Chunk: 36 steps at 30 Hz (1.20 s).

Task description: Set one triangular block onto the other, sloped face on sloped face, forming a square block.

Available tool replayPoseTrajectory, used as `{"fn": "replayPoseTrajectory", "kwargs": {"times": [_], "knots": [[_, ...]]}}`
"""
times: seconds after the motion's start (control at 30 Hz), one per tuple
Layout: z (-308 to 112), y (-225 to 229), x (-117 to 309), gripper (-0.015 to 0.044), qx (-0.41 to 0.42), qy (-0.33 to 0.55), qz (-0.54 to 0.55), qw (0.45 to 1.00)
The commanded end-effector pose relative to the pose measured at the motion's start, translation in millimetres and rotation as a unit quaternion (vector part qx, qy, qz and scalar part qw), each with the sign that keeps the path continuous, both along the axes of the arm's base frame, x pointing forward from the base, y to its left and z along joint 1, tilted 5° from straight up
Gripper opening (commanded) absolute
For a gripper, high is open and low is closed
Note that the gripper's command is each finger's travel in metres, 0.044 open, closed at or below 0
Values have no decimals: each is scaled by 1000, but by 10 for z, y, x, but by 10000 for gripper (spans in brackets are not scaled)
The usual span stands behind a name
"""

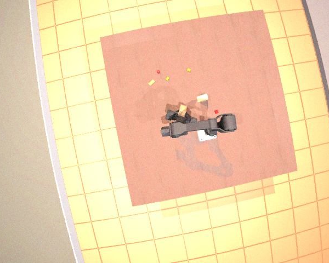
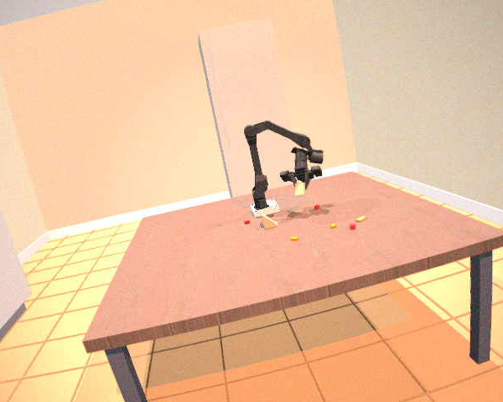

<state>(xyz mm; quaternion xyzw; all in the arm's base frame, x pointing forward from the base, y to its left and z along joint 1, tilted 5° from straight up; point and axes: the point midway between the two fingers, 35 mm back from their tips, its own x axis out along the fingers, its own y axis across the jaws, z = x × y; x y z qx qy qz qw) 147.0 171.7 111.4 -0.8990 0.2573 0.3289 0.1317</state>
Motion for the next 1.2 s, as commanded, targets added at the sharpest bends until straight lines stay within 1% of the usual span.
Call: {"fn": "replayPoseTrajectory", "kwargs": {"times": [0.0,0.27,0.57,0.87,1.17], "knots": [[-4,-11,9,0,38,-10,-42,998],[-18,-40,22,0,125,-36,-145,981],[-29,-68,33,0,214,-67,-262,939],[-38,-90,44,0,293,-99,-375,874],[-43,-108,54,0,359,-131,-483,788]]}}
